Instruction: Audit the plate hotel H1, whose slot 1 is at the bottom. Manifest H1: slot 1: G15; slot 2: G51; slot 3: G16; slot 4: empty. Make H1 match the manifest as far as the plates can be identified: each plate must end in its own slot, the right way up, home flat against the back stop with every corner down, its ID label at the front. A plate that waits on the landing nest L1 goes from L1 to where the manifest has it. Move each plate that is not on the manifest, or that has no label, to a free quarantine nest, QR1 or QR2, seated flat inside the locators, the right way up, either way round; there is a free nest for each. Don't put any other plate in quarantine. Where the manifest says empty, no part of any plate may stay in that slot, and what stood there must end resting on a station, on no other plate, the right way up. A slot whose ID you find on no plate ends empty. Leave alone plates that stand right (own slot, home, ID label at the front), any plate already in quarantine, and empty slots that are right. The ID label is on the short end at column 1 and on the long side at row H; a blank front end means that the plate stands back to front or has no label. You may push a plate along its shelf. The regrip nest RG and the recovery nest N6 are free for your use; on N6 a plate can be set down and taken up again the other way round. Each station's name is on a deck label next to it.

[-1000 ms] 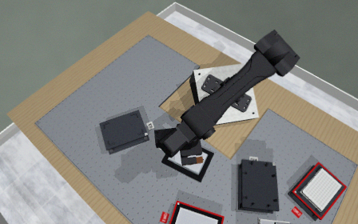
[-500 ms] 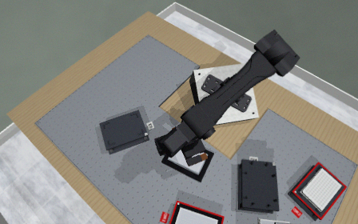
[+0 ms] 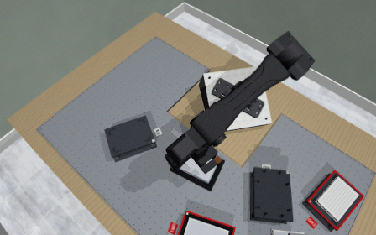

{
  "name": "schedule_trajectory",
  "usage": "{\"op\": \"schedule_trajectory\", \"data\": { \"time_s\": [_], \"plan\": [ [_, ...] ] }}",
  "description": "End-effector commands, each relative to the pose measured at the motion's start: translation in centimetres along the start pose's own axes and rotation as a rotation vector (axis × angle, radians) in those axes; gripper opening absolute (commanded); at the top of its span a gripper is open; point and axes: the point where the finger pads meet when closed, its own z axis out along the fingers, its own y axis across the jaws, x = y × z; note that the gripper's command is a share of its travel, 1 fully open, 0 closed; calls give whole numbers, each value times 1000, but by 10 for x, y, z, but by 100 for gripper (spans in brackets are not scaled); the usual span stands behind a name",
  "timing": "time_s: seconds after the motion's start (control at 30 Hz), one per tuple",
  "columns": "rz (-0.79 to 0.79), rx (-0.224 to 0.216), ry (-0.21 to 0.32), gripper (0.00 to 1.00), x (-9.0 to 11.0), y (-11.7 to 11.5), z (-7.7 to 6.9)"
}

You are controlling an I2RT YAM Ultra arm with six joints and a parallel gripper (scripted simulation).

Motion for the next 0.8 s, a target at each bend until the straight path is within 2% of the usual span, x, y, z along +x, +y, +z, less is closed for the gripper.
{"op": "schedule_trajectory", "data": {
  "time_s": [0.0, 0.77],
  "plan": [
    [-76, 0, -5, 100, -1, 0, -2],
    [-496, 1, -5, 100, -1, 0, -2]
  ]
}}
